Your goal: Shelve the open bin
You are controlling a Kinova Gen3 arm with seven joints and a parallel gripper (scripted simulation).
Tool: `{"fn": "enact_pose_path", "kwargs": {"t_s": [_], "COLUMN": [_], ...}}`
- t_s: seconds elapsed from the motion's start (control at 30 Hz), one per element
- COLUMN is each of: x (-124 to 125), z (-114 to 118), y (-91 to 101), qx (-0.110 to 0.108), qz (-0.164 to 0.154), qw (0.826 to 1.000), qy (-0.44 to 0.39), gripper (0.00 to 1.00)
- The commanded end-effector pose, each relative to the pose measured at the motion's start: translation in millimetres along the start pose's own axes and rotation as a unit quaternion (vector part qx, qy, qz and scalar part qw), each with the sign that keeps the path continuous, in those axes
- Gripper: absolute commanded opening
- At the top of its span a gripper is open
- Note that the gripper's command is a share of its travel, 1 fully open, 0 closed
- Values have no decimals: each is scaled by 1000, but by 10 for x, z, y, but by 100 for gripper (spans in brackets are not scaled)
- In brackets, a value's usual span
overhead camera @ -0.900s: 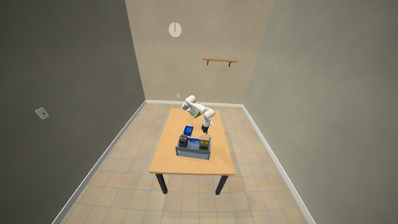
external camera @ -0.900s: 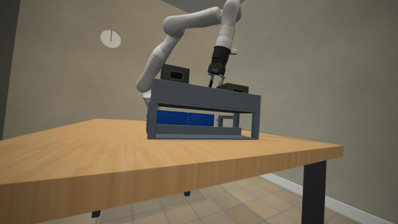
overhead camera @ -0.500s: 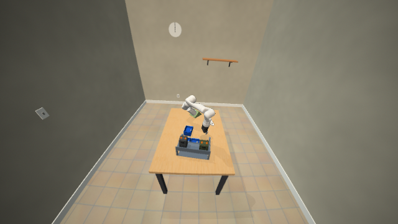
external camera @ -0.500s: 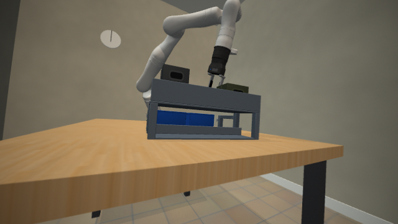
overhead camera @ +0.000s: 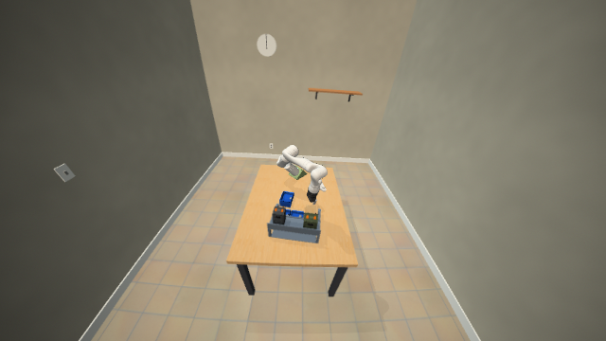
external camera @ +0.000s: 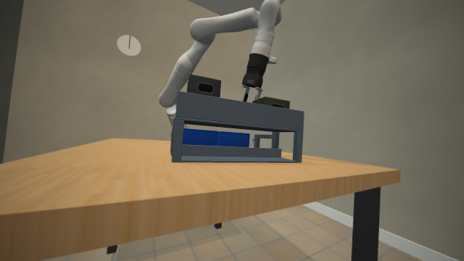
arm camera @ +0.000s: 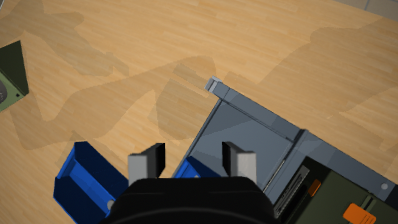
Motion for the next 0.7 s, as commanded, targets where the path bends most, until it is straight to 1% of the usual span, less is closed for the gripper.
{"fn": "enact_pose_path", "kwargs": {"t_s": [0.0, 0.67], "x": [0, -54], "z": [-5, -75], "y": [12, 24], "qx": [-1, -1], "qz": [1, 0], "qw": [1000, 1000], "qy": [0, 7], "gripper": [100, 100]}}
Point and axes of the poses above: the point where the finger pads meet when closed, its own y axis back along the fingers, its own z axis across the jaws, x = y × z, the point moved 4 cm from there along y, back along the fingers, and after that the axes turned 2 degrees about -y, right-handed, at the moved point
